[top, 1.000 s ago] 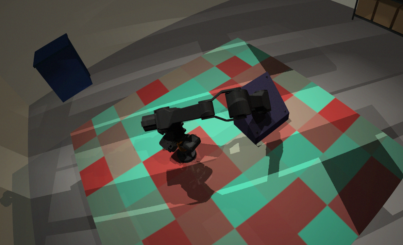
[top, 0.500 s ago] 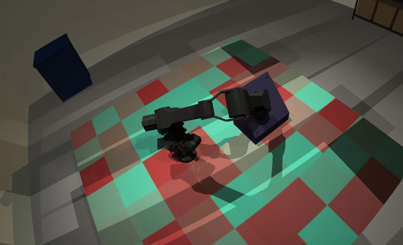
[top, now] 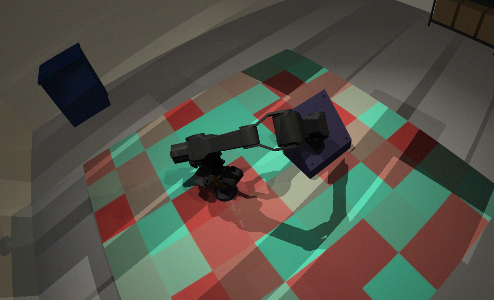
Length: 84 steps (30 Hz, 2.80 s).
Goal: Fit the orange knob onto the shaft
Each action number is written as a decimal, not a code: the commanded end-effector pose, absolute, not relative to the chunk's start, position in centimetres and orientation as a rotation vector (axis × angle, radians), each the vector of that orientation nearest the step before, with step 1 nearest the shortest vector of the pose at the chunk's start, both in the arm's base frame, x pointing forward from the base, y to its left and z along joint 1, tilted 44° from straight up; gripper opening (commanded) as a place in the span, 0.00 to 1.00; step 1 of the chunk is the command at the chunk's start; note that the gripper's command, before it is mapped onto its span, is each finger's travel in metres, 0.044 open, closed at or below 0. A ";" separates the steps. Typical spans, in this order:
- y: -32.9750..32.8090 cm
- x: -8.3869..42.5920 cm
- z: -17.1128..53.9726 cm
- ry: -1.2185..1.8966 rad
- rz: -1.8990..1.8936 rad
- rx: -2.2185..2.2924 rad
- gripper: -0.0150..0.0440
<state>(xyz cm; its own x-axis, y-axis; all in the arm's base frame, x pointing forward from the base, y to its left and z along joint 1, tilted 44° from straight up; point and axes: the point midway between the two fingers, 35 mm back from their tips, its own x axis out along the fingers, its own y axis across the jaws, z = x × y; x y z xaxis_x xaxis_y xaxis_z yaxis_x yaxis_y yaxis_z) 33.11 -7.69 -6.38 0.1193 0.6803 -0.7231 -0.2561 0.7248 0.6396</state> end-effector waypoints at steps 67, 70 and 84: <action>-8.0 32.9 -6.5 1.091 0.949 0.069 0.25; -7.9 32.9 -6.4 1.091 0.949 0.069 0.25; -7.7 33.0 -6.5 1.091 0.949 0.069 0.25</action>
<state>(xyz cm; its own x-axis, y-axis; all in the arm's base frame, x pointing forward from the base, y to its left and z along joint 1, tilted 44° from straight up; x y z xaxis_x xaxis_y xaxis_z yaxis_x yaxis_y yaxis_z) 33.01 -7.63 -6.47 0.1203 0.6827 -0.7207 -0.6227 0.6173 0.4808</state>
